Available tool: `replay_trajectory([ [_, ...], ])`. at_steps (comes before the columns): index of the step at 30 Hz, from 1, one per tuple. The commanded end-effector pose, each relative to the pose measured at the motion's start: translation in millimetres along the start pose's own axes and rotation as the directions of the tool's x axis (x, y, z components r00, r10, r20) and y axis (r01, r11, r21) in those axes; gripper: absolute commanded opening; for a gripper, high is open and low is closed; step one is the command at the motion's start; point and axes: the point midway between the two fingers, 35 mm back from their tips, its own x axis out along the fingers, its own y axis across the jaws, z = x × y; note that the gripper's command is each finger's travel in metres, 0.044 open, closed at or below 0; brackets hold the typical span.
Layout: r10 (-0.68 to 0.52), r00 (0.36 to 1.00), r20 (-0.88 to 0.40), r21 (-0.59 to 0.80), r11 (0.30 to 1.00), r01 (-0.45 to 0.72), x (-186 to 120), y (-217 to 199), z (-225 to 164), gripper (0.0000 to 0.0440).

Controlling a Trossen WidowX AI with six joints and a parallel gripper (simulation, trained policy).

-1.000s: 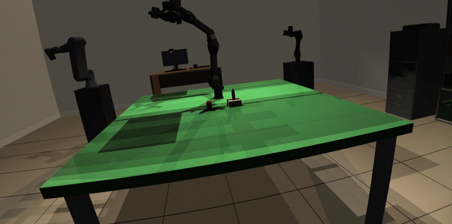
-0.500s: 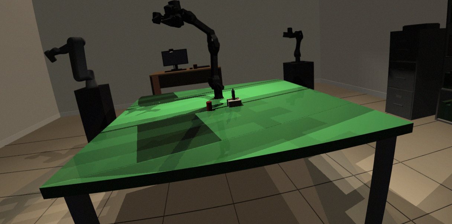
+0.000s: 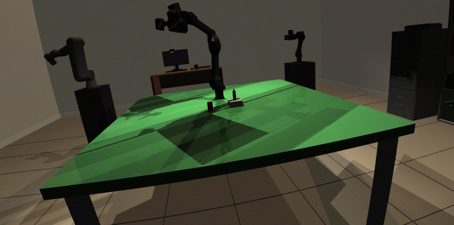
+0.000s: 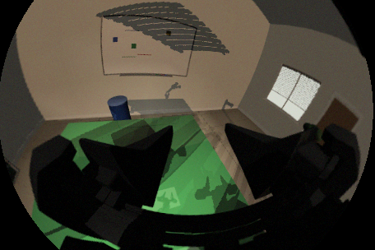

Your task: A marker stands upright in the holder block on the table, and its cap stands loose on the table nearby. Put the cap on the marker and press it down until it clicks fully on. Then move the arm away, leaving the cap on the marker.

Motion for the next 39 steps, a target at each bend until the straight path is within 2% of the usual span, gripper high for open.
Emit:
replay_trajectory([
  [1,0.028,0.999,-0.035,0.003,1.0,-0.028,6.4,7.5,-8.8,0.0305],
  [19,0.202,0.96,-0.194,0.032,0.979,-0.2,31.6,55.7,-47.7,0.0311],
  [39,0.358,0.856,-0.373,0.073,0.931,-0.358,53.0,104.3,-93.5,0.0314],
])
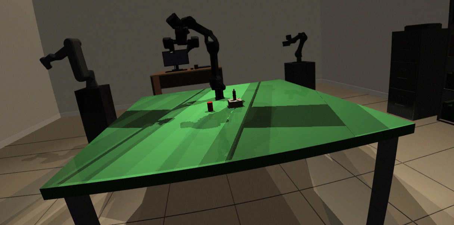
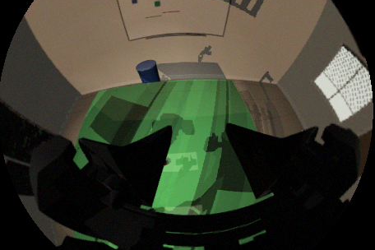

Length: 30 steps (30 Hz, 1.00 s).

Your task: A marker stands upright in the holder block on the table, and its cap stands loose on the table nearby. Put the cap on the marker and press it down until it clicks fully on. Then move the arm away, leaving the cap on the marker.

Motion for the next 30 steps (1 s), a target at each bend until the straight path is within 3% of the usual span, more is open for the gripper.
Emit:
replay_trajectory([
  [1,0.026,0.999,-0.046,0.001,1.0,-0.026,11.5,3.4,-8.4,0.0314],
  [30,0.198,0.916,-0.349,0.002,0.978,-0.211,70.6,47.0,-64.4,0.0312],
])
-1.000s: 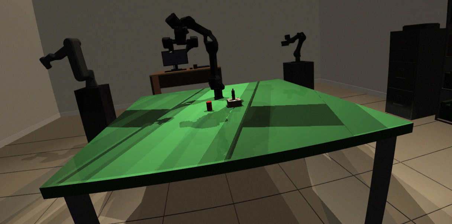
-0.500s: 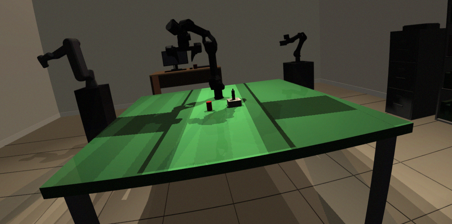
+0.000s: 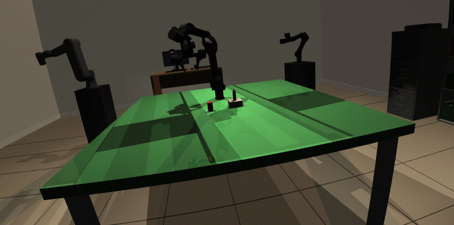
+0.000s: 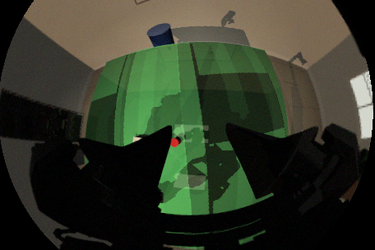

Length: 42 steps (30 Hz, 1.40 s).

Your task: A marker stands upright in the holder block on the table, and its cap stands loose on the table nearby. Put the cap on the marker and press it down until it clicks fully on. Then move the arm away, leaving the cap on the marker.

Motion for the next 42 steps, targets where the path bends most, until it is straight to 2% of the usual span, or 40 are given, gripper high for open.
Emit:
replay_trajectory([
  [1,0.019,0.999,-0.049,-0.002,1.0,-0.02,11.7,1.6,-6.6,0.0312],
  [19,0.085,0.965,-0.246,-0.02,0.995,-0.093,52.3,16.8,-32.8,0.031],
  [42,0.104,0.878,-0.467,-0.065,0.986,-0.152,96.0,33.1,-64.0,0.0306],
])
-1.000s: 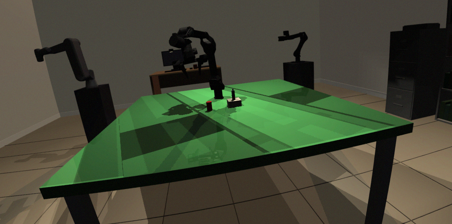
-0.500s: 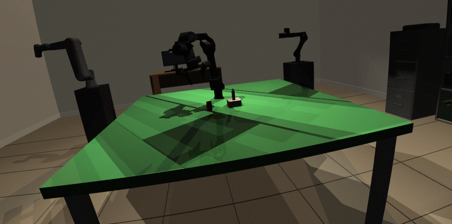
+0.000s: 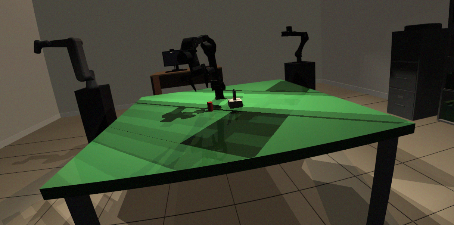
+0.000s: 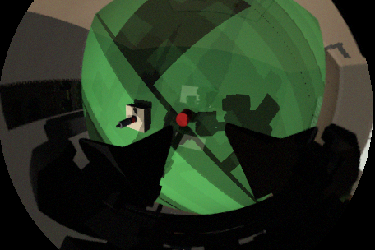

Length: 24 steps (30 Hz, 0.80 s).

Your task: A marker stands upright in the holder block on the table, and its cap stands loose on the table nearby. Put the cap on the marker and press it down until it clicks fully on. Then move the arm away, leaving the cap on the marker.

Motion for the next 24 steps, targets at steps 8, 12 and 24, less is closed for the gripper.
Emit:
replay_trajectory([
  [8,0.009,0.994,-0.111,-0.043,0.999,-0.014,26.2,5.5,-4.3,0.0305],
  [12,0.009,0.989,-0.146,-0.062,0.998,-0.019,35.0,8.7,-5.4,0.0304],
  [24,0.011,0.973,-0.23,-0.129,0.991,-0.042,61.1,18.8,-10.8,0.0296],
])
